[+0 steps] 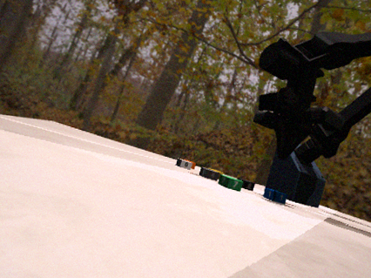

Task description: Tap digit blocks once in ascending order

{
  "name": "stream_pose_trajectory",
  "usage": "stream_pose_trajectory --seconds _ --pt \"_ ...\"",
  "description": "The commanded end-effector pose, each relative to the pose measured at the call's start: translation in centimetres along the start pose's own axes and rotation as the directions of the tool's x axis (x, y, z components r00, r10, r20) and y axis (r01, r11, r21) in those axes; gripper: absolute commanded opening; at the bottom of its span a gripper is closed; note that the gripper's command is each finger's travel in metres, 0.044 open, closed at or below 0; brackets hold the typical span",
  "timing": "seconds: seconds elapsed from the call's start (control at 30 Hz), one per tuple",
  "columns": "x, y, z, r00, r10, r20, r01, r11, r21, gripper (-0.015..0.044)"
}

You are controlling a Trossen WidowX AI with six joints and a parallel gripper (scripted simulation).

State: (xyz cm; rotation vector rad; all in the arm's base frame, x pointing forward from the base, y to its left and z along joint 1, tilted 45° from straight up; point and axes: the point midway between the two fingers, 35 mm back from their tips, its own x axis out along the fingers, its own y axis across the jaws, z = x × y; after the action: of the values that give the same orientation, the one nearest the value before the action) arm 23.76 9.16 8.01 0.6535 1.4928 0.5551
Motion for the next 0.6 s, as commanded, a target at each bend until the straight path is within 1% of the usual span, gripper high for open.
stream_pose_trajectory --seconds 0.0,0.17,0.23,0.4,0.57 --pt "-3.9 0.5 -0.1 1.000 0.010 0.014 -0.010 1.000 -0.015 0.0020" --pt "-3.9 0.3 0.1 1.000 0.009 0.015 -0.009 1.000 -0.015 0.0020" --pt "-4.2 -0.9 1.2 1.000 0.001 0.018 -0.001 1.000 -0.014 0.0020" --pt "-5.0 -6.7 5.0 0.999 -0.023 0.025 0.023 1.000 -0.010 0.0020" --pt "-5.4 -13.7 7.2 0.999 -0.032 0.024 0.032 0.999 -0.009 0.0020"
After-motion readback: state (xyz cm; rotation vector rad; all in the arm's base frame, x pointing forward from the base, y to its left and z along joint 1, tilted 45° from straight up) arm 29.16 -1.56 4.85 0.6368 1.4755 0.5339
